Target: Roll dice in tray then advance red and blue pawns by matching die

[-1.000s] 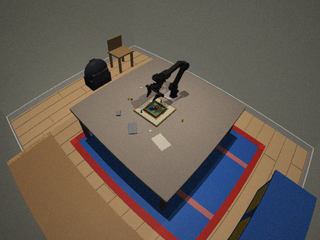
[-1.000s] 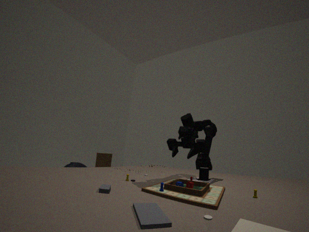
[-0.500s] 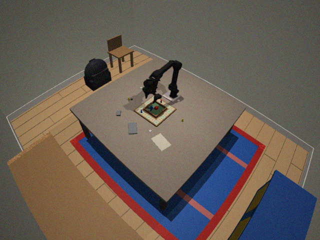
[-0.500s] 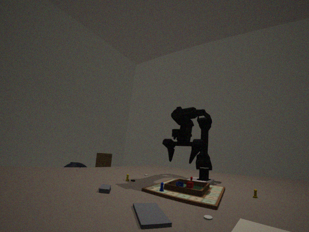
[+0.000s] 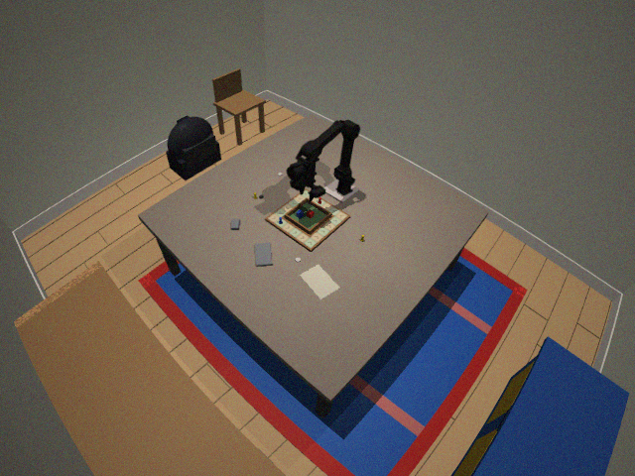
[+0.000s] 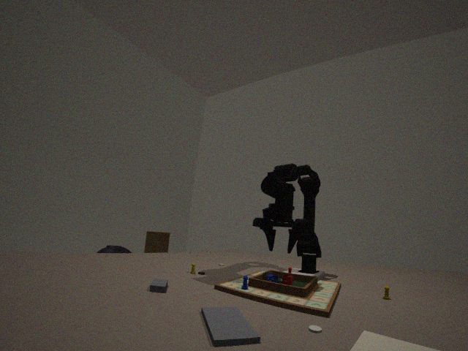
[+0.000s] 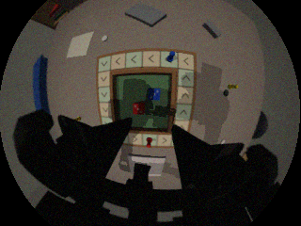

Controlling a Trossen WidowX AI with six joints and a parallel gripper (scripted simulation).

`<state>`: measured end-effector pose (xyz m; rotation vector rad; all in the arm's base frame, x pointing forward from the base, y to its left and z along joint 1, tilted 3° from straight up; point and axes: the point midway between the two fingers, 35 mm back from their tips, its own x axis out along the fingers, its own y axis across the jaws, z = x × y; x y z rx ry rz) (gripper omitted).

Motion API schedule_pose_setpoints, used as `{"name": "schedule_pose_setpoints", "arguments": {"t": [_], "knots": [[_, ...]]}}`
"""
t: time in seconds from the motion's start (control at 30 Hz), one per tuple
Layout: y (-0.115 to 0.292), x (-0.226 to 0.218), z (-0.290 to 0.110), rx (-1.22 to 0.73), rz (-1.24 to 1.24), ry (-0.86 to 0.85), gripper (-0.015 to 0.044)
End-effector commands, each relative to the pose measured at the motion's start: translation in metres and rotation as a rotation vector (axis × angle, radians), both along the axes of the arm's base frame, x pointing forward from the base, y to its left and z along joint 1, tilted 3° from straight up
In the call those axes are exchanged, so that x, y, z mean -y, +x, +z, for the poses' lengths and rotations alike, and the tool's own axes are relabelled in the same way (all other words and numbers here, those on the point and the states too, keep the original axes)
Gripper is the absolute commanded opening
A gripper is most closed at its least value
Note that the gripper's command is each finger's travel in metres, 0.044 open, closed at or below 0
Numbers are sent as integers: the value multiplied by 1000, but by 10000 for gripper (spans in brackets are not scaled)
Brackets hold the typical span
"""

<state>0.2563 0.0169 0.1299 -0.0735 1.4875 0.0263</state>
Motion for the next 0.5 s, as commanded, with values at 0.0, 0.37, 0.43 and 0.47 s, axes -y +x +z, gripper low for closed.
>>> {"name": "schedule_pose_setpoints", "arguments": {"t": [0.0, 0.37, 0.43, 0.47], "knots": [[-42, 8, -12, -33, -94, -9, 204], [-89, 11, -28, -75, -212, -8, 200], [-89, 11, -35, -75, -212, -8, 200], [-89, 11, -39, -75, -212, -8, 200]]}}
